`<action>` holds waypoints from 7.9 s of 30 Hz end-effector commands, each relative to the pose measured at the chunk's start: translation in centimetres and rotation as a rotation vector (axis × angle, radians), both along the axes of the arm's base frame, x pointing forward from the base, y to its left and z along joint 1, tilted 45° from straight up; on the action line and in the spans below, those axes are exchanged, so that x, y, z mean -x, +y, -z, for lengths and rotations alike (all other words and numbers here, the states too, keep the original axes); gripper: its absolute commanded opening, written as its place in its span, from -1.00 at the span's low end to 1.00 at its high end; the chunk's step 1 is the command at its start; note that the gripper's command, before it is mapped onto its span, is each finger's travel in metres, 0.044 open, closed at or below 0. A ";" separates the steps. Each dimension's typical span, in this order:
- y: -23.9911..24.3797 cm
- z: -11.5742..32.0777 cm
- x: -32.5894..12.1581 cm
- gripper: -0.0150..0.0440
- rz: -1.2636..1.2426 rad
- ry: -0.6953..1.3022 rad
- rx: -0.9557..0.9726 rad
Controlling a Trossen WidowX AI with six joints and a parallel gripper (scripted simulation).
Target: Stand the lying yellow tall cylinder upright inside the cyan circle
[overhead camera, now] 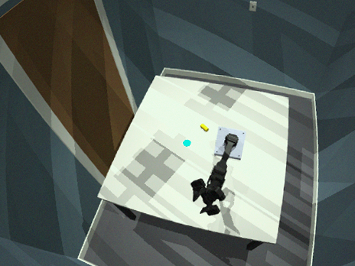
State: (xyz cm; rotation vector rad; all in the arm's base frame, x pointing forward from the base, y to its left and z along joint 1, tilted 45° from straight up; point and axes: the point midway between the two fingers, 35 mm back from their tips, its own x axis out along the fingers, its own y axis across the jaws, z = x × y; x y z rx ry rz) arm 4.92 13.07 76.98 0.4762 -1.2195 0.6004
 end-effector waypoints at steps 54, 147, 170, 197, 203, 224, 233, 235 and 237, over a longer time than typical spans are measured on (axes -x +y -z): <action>-41.2 9.4 -3.3 0.56 0.415 0.314 -0.810; -49.1 64.0 -27.1 0.56 0.230 2.112 -0.783; -40.2 74.7 -27.4 0.56 -0.098 2.475 -0.468; -28.6 82.5 -23.7 0.56 -0.623 2.711 -0.046; -26.2 83.5 -22.5 0.56 -0.756 2.730 0.044; -16.2 92.0 -20.9 0.56 -0.887 2.734 0.123; -16.2 92.0 -20.9 -0.14 -0.887 2.734 0.123; -16.2 92.0 -20.9 -0.14 -0.887 2.734 0.123; -16.2 92.0 -20.9 -0.14 -0.887 2.734 0.123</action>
